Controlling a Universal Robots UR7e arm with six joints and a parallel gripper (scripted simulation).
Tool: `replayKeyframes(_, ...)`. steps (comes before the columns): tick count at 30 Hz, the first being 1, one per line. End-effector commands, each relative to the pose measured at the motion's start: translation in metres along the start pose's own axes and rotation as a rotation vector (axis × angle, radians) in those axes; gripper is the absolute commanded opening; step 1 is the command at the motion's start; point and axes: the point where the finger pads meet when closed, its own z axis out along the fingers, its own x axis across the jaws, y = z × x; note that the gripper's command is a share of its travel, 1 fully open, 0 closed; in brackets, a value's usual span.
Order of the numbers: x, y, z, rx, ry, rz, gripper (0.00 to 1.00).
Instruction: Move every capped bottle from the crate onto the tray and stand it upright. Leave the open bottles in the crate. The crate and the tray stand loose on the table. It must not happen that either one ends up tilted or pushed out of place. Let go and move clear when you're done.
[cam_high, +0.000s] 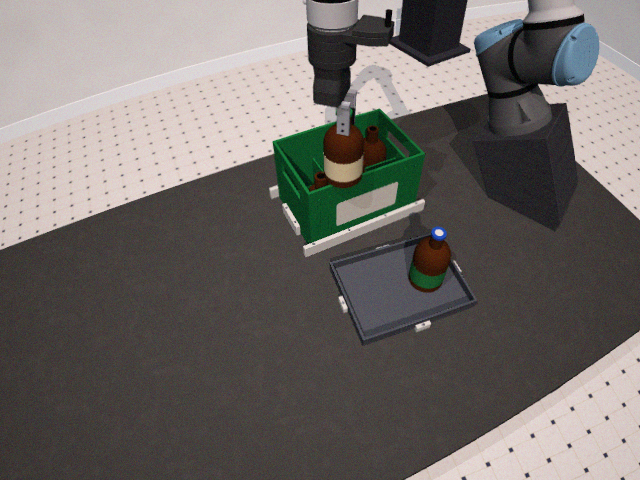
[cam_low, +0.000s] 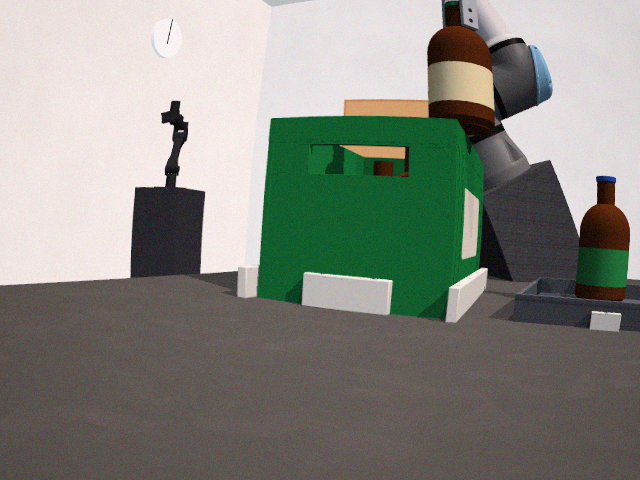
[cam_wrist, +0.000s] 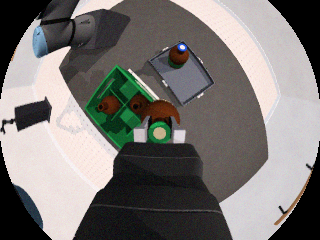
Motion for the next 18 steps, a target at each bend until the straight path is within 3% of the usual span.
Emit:
replayKeyframes(1, 0.010, -0.006, -0.001, -0.002, 0.002, 0.000, 0.00)
replayKeyframes(18, 0.026, -0.020, -0.002, -0.002, 0.002, 0.000, 0.00)
